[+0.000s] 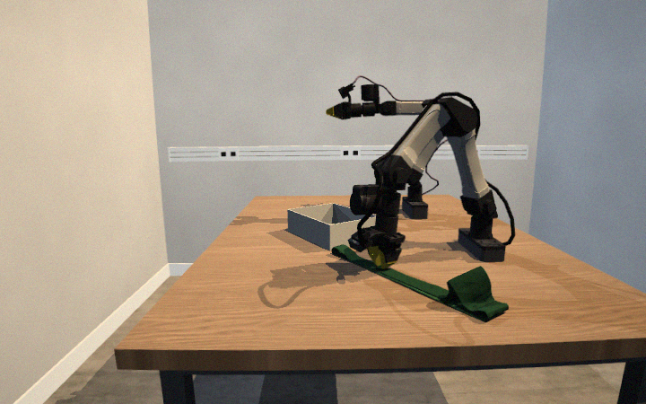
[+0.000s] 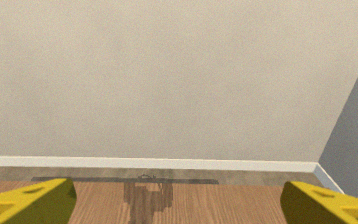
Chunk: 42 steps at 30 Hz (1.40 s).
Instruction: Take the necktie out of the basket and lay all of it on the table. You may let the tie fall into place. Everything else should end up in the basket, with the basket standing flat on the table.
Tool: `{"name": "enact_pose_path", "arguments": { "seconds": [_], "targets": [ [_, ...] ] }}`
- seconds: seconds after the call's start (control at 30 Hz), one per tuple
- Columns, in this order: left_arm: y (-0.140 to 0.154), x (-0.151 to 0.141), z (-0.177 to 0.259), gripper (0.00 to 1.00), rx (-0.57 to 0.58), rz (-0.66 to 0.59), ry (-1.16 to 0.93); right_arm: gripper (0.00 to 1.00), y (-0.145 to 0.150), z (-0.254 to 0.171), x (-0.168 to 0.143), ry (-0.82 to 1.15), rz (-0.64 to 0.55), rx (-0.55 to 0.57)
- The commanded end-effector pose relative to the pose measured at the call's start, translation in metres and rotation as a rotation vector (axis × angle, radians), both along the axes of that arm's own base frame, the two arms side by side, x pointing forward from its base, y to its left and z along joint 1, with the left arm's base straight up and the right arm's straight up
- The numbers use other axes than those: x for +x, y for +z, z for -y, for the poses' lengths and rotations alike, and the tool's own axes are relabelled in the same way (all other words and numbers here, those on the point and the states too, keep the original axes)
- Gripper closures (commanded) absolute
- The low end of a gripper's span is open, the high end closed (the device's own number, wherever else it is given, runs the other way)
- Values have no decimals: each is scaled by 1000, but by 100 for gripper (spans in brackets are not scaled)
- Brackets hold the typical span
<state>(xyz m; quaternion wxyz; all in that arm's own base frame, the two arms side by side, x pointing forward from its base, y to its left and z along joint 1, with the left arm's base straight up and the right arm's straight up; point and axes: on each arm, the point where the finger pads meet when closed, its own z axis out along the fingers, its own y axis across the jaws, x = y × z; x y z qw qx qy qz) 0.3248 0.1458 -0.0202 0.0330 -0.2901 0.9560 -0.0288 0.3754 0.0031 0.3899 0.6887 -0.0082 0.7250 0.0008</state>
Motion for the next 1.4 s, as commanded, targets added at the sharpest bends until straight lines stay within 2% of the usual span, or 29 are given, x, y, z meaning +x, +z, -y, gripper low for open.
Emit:
{"name": "enact_pose_path", "arguments": {
  "seconds": [0.0, 0.6, 1.07, 1.37],
  "targets": [
    [11, -18, -6, 76, 16, -61, 8, 0, 2, 0, 0, 0, 8, 0],
    [62, -18, -7, 76, 15, -57, 6, 0, 2, 0, 0, 0, 7, 0],
    [80, -19, -7, 76, 14, -59, 7, 0, 2, 0, 0, 0, 7, 0],
    [86, -19, -5, 70, 22, -33, 2, 0, 2, 0, 0, 0, 6, 0]
  ]
}}
